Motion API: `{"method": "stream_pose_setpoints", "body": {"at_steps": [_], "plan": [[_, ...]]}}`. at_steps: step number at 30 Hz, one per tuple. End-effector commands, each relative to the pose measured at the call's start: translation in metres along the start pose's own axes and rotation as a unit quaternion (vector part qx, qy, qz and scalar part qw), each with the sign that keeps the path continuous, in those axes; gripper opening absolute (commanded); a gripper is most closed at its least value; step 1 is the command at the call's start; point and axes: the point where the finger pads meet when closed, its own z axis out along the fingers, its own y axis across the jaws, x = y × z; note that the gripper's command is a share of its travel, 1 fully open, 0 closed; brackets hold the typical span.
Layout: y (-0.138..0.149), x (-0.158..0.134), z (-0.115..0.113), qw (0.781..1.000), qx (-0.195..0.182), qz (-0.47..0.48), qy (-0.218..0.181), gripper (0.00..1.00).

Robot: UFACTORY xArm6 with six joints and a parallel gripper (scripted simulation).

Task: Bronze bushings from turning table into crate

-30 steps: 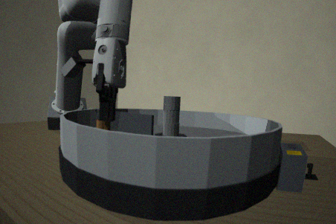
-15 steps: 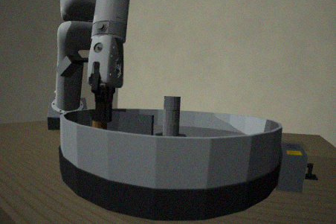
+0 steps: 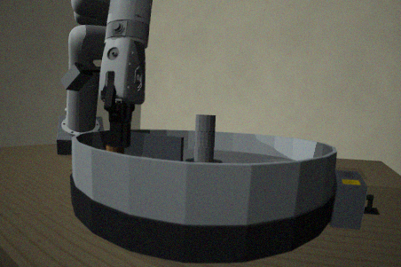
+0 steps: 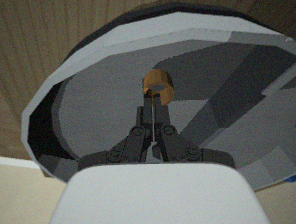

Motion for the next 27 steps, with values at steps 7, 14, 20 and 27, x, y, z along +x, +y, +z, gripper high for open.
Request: {"method": "stream_pose_setpoints", "body": {"at_steps": [7, 14, 20, 27], "plan": [[-0.006, -0.001, 0.0, 1.0, 0.0, 0.0, -0.001, 0.0], [-0.016, -0.005, 0.0, 1.0, 0.0, 0.0, -0.001, 0.0], [-0.03, -0.01, 0.0, 1.0, 0.0, 0.0, -0.001, 0.0], [-0.032, -0.01, 0.0, 1.0, 0.0, 0.0, -0.001, 0.0]]}}
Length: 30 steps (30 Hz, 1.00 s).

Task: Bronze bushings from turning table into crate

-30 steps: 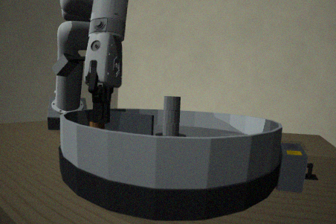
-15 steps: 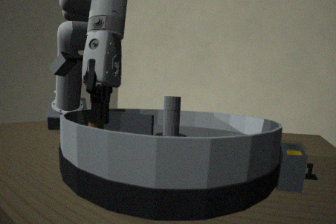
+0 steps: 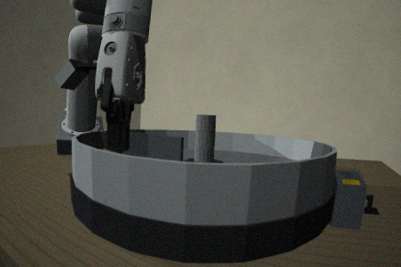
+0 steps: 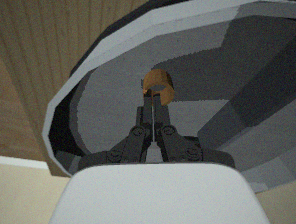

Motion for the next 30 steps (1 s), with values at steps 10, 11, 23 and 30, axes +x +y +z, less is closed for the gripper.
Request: {"method": "stream_pose_setpoints", "body": {"at_steps": [10, 11, 23, 30], "plan": [[-0.014, -0.008, 0.0, 1.0, 0.0, 0.0, 0.0, 0.0], [-0.016, -0.01, 0.0, 1.0, 0.0, 0.0, 0.0, 0.0], [-0.024, -0.014, 0.0, 1.0, 0.0, 0.0, 0.0, 0.0], [-0.034, -0.022, 0.0, 1.0, 0.0, 0.0, 0.0, 0.0]]}}
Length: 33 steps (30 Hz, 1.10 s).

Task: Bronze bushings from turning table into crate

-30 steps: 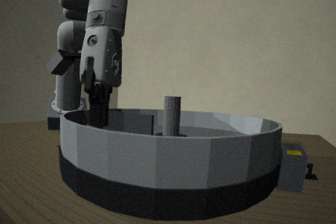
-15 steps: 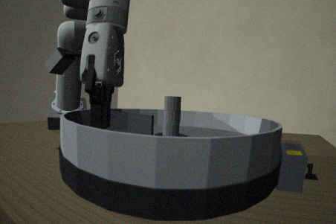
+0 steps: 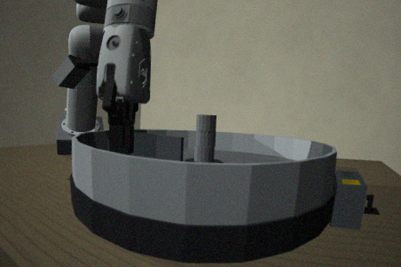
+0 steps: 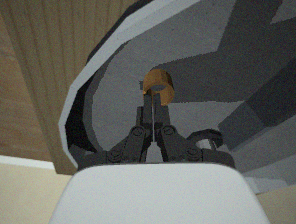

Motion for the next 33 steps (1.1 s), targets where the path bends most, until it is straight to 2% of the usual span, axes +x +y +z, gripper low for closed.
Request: {"method": "stream_pose_setpoints", "body": {"at_steps": [1, 33], "plan": [[-0.008, -0.007, 0.0, 1.0, 0.0, 0.0, 0.0, 0.0], [-0.037, -0.034, 0.0, 1.0, 0.0, 0.0, 0.0, 0.0]]}}
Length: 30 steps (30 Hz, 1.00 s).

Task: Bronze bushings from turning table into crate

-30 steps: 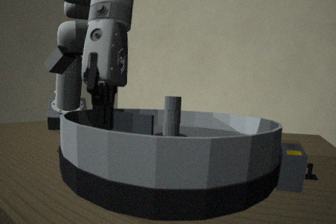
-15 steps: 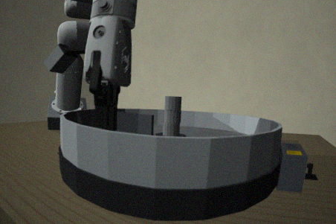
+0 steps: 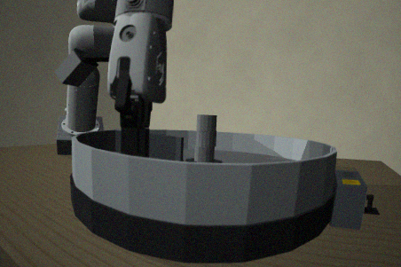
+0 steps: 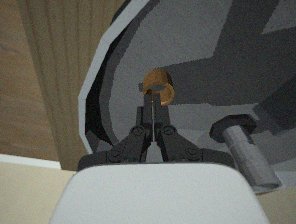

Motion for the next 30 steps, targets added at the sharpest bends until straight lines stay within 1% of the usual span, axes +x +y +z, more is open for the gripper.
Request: {"method": "stream_pose_setpoints", "body": {"at_steps": [1, 7, 17, 26, 30], "plan": [[-0.001, -0.001, 0.0, 1.0, 0.0, 0.0, 0.0, 0.0], [-0.003, -0.003, 0.0, 1.0, 0.0, 0.0, 0.0, 0.0], [-0.015, -0.024, 0.0, 1.0, 0.0, 0.0, 0.0, 0.0], [-0.016, -0.025, 0.0, 1.0, 0.0, 0.0, 0.0, 0.0], [-0.018, -0.031, 0.0, 1.0, 0.0, 0.0, 0.0, 0.0]]}}
